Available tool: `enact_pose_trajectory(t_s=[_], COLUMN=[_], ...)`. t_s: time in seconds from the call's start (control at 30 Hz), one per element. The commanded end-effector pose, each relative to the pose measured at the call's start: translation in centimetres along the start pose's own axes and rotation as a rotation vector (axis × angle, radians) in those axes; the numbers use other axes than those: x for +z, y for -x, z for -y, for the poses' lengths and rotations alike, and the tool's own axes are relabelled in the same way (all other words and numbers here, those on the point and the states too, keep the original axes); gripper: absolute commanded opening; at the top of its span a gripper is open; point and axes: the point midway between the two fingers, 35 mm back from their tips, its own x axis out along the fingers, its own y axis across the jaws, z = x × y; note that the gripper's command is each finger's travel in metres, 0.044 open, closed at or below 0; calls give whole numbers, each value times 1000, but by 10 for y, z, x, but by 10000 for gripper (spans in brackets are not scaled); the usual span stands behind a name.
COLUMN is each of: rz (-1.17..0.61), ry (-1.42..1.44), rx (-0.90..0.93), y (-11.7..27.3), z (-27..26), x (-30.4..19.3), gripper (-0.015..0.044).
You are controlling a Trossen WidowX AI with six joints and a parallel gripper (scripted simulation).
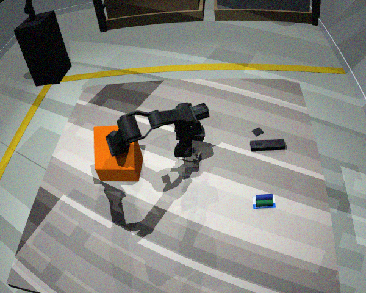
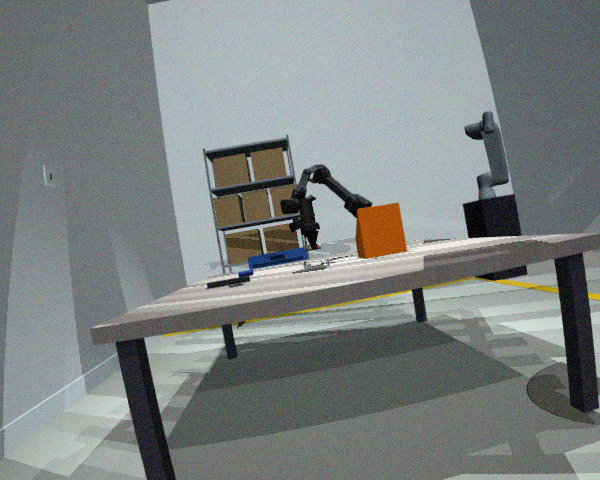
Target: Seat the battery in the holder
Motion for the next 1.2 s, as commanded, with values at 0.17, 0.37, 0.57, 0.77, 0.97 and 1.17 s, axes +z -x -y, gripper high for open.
enact_pose_trajectory(t_s=[0.17,0.37,0.57,0.77,0.97,1.17], rz=[2,3,71,143,207,261], ry=[-263,-267,-259,-250,-244,-239], rx=[1,-2,0,-1,-4,-6], y=[3,3,-9,-22,-31,-37], z=[-31,-31,-33,-33,-31,-27], x=[2,2,5,7,7,6], gripper=[78,78,78,78,78,78])
